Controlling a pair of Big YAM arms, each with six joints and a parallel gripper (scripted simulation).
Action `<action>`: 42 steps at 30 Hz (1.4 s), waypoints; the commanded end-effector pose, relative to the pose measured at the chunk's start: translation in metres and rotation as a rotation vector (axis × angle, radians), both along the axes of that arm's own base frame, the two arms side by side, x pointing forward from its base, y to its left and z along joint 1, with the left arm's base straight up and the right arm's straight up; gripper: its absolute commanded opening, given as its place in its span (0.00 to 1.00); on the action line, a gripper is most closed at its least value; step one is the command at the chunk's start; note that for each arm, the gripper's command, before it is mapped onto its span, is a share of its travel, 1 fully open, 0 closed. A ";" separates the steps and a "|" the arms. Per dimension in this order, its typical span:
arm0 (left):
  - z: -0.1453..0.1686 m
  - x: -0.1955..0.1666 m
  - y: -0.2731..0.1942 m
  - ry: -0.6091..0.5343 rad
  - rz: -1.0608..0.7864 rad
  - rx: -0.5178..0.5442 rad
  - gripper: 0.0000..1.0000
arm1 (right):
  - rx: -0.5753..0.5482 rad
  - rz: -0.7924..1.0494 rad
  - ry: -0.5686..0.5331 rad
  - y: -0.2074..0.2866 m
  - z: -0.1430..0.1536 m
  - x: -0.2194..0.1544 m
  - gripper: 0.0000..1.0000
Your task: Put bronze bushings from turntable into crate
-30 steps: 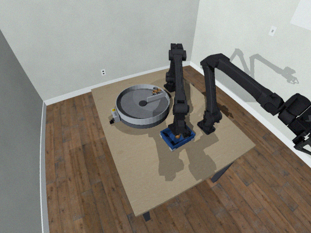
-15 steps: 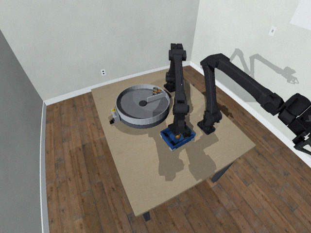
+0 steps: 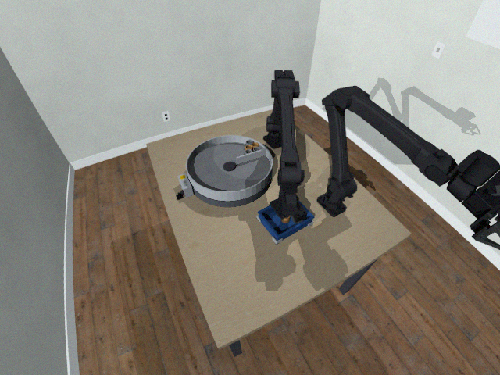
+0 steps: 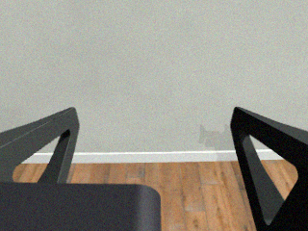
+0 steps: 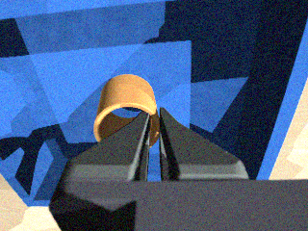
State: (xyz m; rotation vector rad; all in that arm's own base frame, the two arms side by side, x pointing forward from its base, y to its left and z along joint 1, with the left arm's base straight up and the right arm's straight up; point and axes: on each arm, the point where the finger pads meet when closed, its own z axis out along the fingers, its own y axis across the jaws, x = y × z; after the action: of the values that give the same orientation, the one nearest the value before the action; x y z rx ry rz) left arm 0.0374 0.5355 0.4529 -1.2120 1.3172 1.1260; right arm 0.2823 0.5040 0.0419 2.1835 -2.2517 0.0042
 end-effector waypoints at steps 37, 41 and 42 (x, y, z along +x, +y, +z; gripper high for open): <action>0.048 -0.003 0.008 -0.019 0.008 0.086 1.00 | 0.028 0.003 -0.016 0.012 0.002 -0.001 0.00; 0.048 -0.003 0.008 -0.019 0.008 0.086 1.00 | 0.028 0.003 -0.016 0.012 0.002 -0.001 0.00; 0.048 -0.003 0.008 -0.019 0.008 0.086 1.00 | 0.028 0.003 -0.016 0.012 0.002 -0.001 0.00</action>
State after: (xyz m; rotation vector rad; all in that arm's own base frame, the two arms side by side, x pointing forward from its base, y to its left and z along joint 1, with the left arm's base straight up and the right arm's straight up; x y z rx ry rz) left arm 0.0374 0.5355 0.4529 -1.2120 1.3172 1.1260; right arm 0.2823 0.5041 0.0381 2.1831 -2.2519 0.0043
